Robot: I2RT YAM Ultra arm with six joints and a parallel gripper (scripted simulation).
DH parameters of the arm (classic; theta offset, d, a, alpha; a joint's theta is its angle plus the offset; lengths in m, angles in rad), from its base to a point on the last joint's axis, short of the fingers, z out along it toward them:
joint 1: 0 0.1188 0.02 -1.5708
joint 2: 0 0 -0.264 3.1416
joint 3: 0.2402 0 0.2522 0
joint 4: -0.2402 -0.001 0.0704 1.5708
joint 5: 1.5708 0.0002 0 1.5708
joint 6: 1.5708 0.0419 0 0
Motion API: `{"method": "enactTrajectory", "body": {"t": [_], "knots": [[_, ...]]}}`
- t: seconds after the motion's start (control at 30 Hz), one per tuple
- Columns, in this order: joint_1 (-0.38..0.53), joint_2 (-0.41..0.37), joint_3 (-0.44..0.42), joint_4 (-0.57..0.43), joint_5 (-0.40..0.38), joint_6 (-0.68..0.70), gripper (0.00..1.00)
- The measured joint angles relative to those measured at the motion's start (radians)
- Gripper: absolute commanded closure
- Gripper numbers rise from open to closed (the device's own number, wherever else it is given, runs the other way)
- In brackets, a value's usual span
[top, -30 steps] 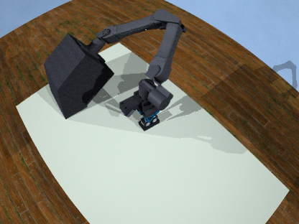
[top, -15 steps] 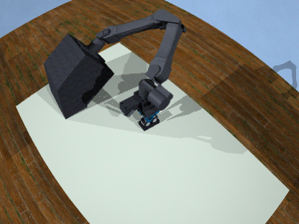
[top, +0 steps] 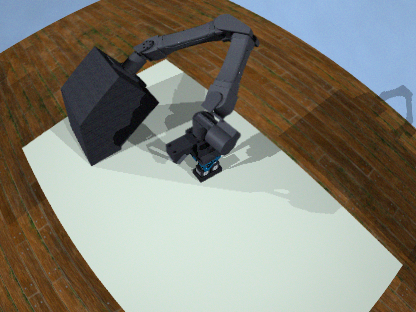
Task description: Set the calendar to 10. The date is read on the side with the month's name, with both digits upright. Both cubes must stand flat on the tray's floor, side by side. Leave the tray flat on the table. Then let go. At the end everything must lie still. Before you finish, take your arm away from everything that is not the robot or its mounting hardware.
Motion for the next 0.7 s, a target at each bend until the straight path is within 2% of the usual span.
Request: {"method": "enactTrajectory", "body": {"t": [0.7], "knots": [[0.054, 0.033, -0.018, 0.137, 0.003, 0.098, 0.53]]}}
